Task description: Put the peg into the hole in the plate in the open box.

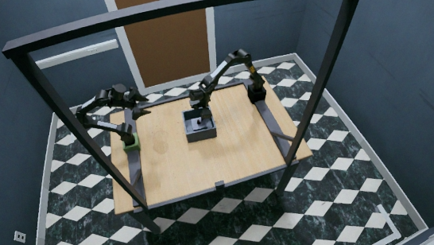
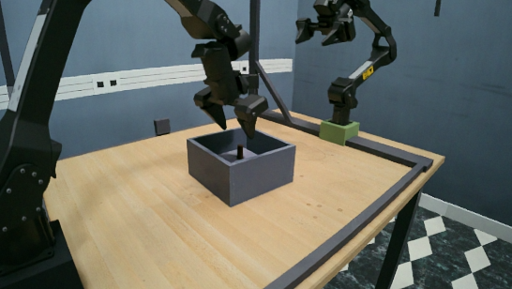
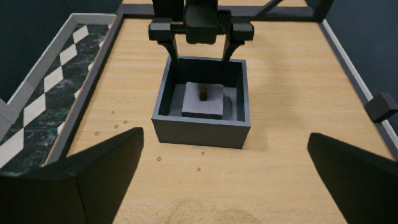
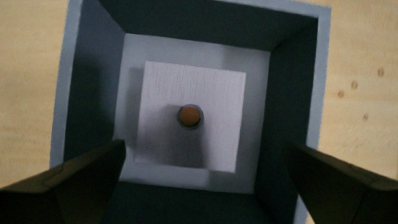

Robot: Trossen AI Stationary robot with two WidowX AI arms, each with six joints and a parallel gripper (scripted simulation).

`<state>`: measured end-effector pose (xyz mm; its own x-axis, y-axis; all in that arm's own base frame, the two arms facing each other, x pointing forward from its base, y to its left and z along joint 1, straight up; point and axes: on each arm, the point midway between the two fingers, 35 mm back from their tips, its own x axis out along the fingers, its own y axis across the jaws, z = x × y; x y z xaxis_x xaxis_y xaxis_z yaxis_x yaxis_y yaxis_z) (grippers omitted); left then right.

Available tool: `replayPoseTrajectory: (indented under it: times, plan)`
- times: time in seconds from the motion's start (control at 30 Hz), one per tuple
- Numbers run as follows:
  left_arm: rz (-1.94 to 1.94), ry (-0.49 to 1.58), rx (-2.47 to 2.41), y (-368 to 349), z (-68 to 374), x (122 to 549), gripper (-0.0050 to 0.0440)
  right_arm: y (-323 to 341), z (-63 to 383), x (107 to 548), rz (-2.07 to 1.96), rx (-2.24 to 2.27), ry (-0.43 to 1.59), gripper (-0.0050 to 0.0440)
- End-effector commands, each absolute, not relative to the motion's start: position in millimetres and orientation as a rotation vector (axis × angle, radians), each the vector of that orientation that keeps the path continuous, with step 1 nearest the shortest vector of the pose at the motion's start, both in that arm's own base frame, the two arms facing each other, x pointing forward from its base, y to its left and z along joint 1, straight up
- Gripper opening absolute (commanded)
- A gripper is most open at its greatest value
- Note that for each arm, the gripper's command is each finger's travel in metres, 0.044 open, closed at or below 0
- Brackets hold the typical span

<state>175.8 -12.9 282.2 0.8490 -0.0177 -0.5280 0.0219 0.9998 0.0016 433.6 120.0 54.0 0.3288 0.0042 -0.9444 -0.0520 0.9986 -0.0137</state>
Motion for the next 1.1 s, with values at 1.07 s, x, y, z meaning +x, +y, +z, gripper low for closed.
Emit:
replayPoseTrajectory:
  times: [1.07]
  plan:
    - [-0.023,0.549,0.005,-13.2,285.2,175.5,0.0440,114.6,84.1,436.9,0.245,-0.162,1.173,0.0440]
